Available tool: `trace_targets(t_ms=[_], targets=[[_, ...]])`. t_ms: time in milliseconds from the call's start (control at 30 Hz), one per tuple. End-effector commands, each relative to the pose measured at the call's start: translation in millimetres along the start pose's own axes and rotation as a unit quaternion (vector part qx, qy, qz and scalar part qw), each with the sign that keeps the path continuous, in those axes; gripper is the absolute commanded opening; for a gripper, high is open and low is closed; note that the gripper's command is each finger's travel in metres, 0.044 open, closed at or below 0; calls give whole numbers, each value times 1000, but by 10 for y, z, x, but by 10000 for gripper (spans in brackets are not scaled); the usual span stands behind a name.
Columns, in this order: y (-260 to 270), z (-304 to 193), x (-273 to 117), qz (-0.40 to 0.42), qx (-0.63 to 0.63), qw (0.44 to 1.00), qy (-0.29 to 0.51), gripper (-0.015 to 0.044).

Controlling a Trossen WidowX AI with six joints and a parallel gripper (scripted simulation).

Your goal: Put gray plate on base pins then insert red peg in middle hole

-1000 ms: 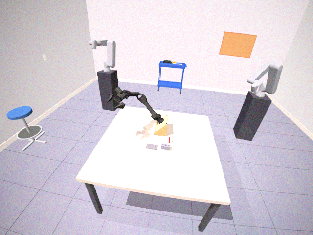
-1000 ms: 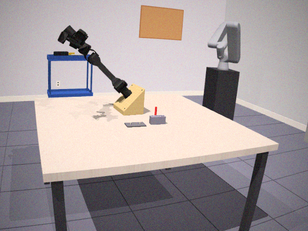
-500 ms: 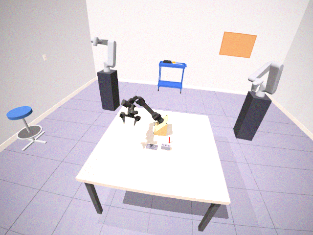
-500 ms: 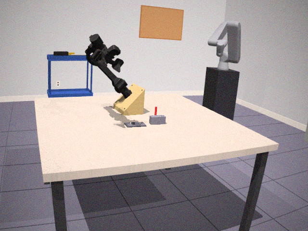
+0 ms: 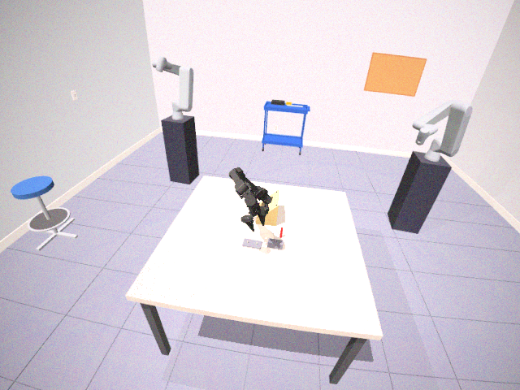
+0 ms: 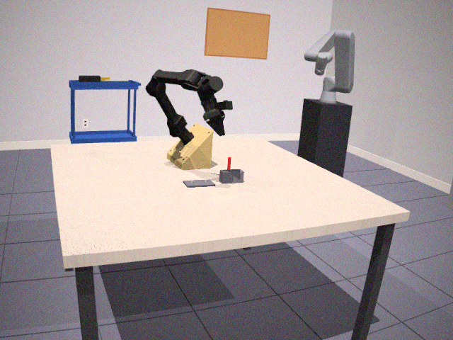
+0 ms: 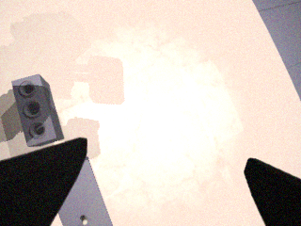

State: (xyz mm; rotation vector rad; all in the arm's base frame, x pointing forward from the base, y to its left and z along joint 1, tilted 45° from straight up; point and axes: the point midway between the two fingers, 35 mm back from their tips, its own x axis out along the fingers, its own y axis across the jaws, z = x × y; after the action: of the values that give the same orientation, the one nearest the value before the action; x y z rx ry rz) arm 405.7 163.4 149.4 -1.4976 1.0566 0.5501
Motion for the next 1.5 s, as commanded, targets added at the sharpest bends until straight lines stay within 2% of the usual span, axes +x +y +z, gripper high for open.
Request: trace_targets(t_ms=[0,200,267,400,567,1467], targets=[[559,129,330,63,-69,993,73,440],[1354,159,656,129,-186,954,194,440],[1463,177,688,135,-200,948,208,440],[1467,169,714,135,-200,948,208,440],[1581,-48,1262,134,-199,948,209,440],[1668,-258,1611,134,-200,948,209,440]])
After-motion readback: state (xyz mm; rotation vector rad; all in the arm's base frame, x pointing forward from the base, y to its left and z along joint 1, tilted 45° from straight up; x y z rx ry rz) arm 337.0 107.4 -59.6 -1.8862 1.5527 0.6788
